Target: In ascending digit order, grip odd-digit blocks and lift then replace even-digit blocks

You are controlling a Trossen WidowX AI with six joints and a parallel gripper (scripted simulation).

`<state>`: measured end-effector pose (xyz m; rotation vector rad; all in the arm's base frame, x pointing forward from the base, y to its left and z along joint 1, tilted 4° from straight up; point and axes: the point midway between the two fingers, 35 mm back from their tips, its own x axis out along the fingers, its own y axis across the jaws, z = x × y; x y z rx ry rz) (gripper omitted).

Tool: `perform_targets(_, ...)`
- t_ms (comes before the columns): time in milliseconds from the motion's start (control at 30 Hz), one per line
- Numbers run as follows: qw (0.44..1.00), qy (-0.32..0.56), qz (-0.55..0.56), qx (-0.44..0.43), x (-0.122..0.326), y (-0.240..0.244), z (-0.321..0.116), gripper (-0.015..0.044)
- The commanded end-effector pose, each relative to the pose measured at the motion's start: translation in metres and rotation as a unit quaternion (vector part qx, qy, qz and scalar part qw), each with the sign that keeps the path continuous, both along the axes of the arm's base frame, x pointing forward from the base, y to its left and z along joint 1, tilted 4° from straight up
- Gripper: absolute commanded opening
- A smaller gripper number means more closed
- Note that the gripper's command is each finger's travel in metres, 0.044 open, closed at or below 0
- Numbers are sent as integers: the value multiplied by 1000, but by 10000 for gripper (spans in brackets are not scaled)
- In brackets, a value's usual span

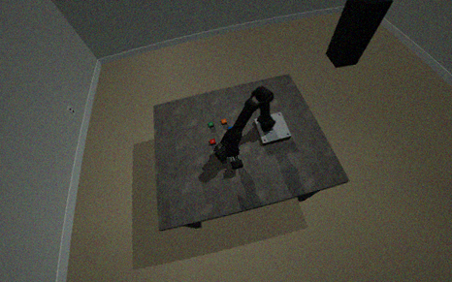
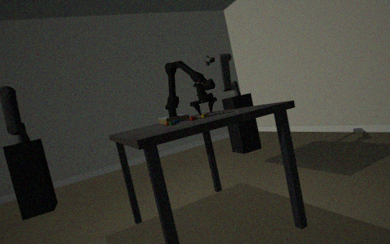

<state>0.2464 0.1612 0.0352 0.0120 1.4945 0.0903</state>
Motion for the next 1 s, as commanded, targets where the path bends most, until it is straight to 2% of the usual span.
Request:
perform_targets(0, 1000, 1, -2, -3, -1, -1, -6, 400)
perform_targets(367, 1000, 1, -2, -3, -1, -1, -6, 120)
perform_targets(867, 1000, 1, -2, -3, -1, -1, -6, 120)
perform_targets(967, 1000, 1, -2, -3, -1, -1, -6, 199)
